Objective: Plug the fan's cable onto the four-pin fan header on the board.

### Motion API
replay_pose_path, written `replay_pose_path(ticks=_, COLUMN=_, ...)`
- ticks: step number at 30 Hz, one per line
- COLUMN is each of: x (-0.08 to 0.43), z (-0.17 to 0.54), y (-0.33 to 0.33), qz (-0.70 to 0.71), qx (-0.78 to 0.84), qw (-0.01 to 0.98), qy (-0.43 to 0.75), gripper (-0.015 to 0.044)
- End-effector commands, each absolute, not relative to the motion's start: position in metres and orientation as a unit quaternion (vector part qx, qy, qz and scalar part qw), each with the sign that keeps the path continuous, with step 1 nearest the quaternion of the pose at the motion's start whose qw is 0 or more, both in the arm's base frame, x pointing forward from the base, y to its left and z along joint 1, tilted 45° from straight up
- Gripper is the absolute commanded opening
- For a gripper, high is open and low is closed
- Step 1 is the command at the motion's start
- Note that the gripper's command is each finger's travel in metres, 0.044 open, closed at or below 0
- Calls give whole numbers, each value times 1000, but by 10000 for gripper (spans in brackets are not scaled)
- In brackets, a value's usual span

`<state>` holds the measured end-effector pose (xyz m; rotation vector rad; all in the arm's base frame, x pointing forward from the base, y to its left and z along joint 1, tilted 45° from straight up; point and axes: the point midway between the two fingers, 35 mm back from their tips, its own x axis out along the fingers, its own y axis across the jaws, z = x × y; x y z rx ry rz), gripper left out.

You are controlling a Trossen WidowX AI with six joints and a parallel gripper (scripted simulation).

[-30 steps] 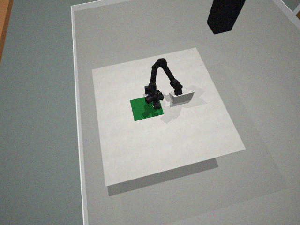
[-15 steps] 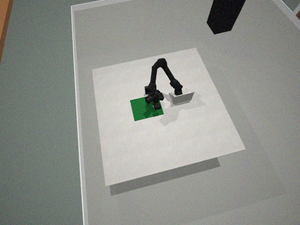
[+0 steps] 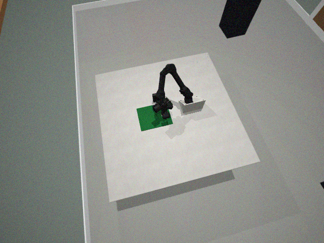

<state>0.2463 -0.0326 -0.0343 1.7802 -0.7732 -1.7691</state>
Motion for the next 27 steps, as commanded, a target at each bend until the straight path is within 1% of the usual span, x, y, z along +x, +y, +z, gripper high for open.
replay_pose_path(ticks=1, x=246, z=-35, y=-34, qz=-652, qx=654, qw=259, qy=-284, gripper=0)
replay_pose_path(ticks=27, x=245, z=-41, y=-41, qz=-652, qx=654, qw=260, qy=-283, gripper=0)
